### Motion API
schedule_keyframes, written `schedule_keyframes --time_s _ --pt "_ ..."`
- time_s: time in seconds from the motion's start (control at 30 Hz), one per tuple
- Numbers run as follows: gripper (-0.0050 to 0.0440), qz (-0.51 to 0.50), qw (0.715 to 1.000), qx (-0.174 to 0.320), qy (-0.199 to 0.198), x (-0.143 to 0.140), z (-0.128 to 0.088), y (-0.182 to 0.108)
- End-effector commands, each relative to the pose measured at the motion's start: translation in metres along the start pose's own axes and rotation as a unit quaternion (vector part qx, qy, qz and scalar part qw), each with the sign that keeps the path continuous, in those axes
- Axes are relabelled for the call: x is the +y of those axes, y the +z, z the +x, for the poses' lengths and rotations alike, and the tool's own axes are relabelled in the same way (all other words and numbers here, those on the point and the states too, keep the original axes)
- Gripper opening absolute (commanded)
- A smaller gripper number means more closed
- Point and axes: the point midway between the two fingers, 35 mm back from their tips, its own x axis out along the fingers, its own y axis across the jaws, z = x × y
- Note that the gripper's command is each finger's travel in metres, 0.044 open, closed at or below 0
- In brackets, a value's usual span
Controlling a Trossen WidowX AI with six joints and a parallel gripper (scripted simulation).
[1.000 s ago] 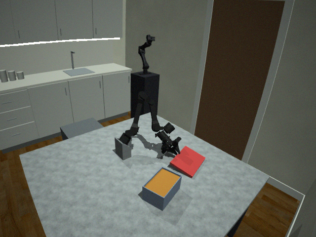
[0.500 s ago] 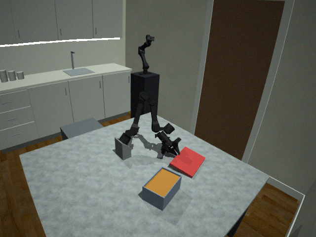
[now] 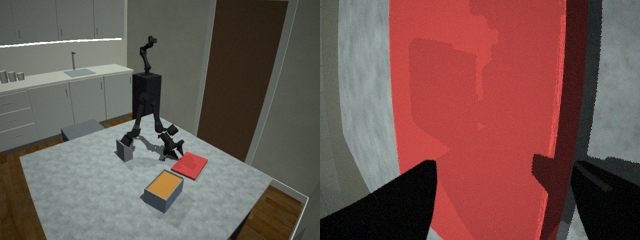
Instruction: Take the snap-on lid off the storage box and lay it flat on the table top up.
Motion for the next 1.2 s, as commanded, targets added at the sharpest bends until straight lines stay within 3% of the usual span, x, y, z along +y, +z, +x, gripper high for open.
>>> schedule_keyframes --time_s 0.0,1.17 --pt "0.0275 -0.001 1.000 0.003 -0.002 0.0005 -0.0005 -0.0015" --pt "0.0275 0.000 1.000 0.002 0.000 -0.0052 0.0034 -0.0011"
